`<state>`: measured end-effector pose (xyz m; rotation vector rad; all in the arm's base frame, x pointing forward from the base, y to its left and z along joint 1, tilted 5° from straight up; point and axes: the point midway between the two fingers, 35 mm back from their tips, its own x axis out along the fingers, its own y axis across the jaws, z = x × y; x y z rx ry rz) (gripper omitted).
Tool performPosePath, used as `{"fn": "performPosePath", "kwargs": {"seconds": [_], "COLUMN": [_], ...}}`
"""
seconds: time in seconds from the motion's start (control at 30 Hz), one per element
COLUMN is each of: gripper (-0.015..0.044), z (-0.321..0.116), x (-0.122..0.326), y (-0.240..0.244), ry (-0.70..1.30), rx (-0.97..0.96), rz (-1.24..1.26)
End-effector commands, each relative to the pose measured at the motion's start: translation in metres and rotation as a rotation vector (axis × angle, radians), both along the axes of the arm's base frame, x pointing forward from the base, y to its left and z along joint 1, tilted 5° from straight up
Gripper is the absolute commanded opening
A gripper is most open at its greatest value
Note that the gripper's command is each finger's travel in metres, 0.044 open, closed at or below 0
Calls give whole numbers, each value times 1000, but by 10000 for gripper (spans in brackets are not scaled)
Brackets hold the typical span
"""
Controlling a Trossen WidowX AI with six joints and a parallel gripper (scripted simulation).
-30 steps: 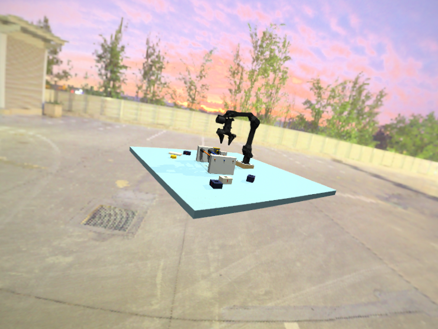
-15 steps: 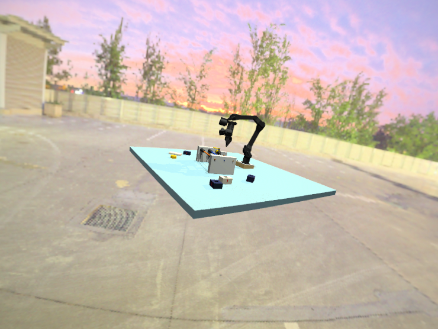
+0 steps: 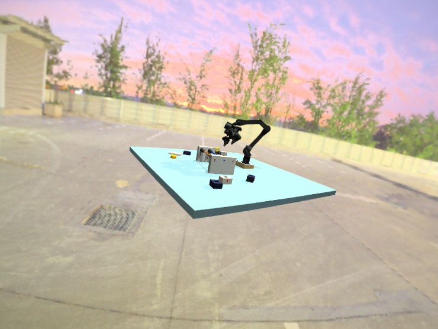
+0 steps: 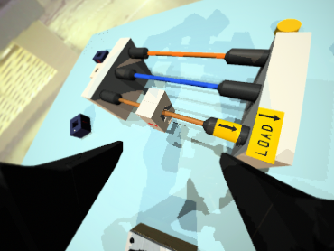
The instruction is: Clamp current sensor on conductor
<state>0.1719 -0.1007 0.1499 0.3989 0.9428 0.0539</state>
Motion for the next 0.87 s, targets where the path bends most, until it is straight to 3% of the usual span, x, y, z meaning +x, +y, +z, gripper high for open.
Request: {"fn": "performPosePath", "kwargs": {"seconds": [0.0,0.13,0.17,0.67,0.8,0.83], "gripper": [440,440,440,440,440,440], "z": [-9,-9,-5,-5,-1,-4], "x": [-13,-13,-9,-9,0,-6], "y": [5,5,2,2,3,4], "ry": [-220,-220,-151,-144,9,-77], "rx": [-279,-279,-184,-173,16,-79], "rz": [222,222,153,146,-8,72]}}
